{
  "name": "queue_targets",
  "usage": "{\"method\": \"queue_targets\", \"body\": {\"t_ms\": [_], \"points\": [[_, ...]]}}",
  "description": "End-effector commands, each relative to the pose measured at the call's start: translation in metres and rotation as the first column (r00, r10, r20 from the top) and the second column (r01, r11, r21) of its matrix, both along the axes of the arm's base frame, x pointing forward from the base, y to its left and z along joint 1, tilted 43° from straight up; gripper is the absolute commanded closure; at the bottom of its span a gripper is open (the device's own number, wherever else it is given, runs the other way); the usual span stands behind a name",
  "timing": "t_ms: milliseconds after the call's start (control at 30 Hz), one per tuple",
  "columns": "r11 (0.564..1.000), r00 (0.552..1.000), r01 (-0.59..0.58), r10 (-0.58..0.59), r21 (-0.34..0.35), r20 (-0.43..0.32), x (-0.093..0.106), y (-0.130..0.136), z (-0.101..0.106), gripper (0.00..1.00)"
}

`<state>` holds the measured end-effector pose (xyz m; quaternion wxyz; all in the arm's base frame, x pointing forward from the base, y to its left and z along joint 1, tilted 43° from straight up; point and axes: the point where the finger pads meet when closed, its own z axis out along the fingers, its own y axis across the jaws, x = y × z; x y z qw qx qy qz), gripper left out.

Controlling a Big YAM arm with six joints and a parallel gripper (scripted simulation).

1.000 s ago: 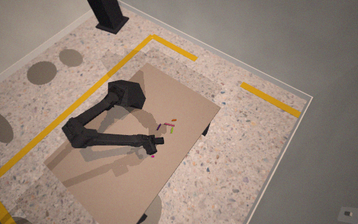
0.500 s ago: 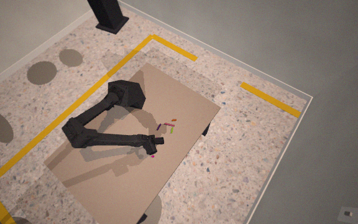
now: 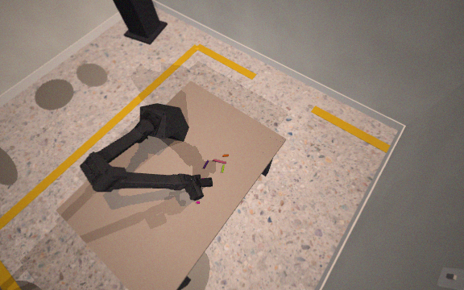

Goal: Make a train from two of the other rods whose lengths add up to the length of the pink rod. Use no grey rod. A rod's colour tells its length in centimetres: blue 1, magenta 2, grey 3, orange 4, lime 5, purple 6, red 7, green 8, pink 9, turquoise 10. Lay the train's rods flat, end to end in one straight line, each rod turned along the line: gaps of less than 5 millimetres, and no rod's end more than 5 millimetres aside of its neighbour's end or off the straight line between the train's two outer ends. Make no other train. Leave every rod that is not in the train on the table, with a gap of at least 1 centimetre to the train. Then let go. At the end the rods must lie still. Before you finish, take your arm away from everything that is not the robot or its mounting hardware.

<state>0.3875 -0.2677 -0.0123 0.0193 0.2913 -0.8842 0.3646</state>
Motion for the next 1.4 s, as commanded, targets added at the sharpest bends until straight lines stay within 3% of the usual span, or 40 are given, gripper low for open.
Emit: {"method": "queue_targets", "body": {"t_ms": [0,300,367,533,700,867,1033,1133,1200,1233,1300,1333,1367], "points": [[1.000,1.000,0.000,0.000,-0.002,0.002,-0.001,-0.006,0.008,0.00],[1.000,1.000,0.011,-0.011,0.003,0.006,-0.001,-0.005,0.005,0.00],[1.000,1.000,0.013,-0.013,0.013,0.005,0.003,0.002,-0.004,0.00],[0.998,0.996,0.059,-0.061,0.033,0.058,0.015,0.019,-0.013,0.00],[0.978,0.967,0.186,-0.199,0.091,0.163,0.028,0.043,-0.034,0.00],[0.970,0.954,0.217,-0.234,0.107,0.188,0.031,0.050,-0.039,0.00],[0.948,0.919,0.283,-0.311,0.144,0.240,0.037,0.064,-0.051,0.00],[0.917,0.871,0.351,-0.394,0.187,0.294,0.042,0.080,-0.065,0.00],[0.917,0.871,0.351,-0.394,0.187,0.294,0.042,0.080,-0.065,0.00],[0.899,0.842,0.385,-0.435,0.211,0.320,0.045,0.089,-0.072,0.00],[0.899,0.842,0.385,-0.435,0.211,0.320,0.045,0.089,-0.072,0.00],[0.878,0.808,0.417,-0.477,0.236,0.345,0.047,0.098,-0.079,0.00],[0.878,0.808,0.417,-0.477,0.236,0.345,0.047,0.098,-0.079,0.00]]}}
